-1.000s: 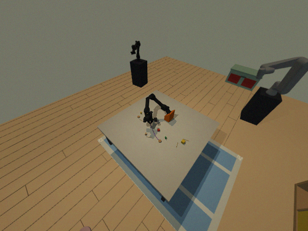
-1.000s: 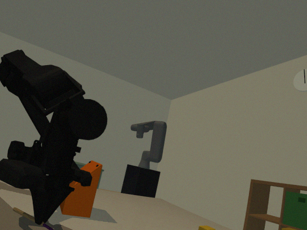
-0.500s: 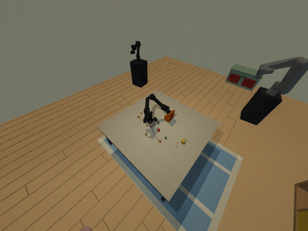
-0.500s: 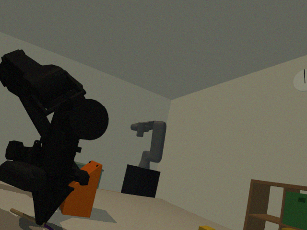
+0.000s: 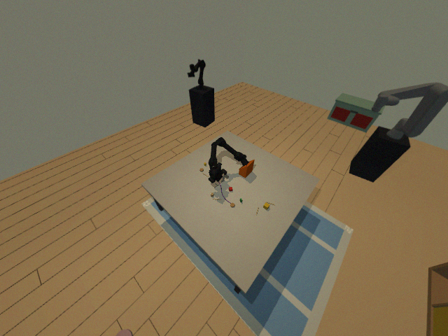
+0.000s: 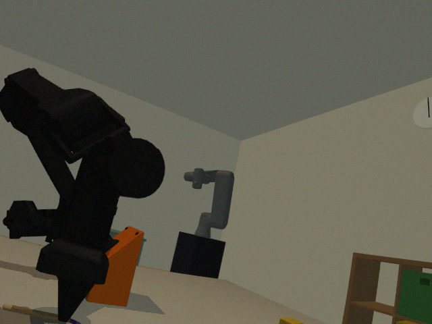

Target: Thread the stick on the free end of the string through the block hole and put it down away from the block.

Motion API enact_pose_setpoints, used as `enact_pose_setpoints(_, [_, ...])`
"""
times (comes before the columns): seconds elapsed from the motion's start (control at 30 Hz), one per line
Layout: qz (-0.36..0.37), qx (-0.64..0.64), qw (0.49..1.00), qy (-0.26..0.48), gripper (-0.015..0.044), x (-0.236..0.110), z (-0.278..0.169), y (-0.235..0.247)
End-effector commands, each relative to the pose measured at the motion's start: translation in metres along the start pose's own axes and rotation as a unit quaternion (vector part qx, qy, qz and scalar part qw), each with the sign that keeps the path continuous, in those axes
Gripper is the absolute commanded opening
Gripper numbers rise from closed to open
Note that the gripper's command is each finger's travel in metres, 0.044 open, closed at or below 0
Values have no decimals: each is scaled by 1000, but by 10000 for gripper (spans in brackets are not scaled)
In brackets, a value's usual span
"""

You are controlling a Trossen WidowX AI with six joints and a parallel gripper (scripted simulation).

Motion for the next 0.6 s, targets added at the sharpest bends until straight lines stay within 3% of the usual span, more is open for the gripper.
enact_pose_setpoints(0.0, [0, -64, 998, 1, 0, 0, -2, 4])
enact_pose_setpoints(0.57, [0, -360, 933, 1, 0, -2, -12, 18])
Point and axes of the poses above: the point midway between the two fingers, 35 mm back from their tips, its own x axis out along the fingers, its own y axis across the jaws, z = x × y, the point moved 1 cm from there along -x, back along the fingers, and after that the axes turned 3 degrees about -x, right-handed, at the moved point
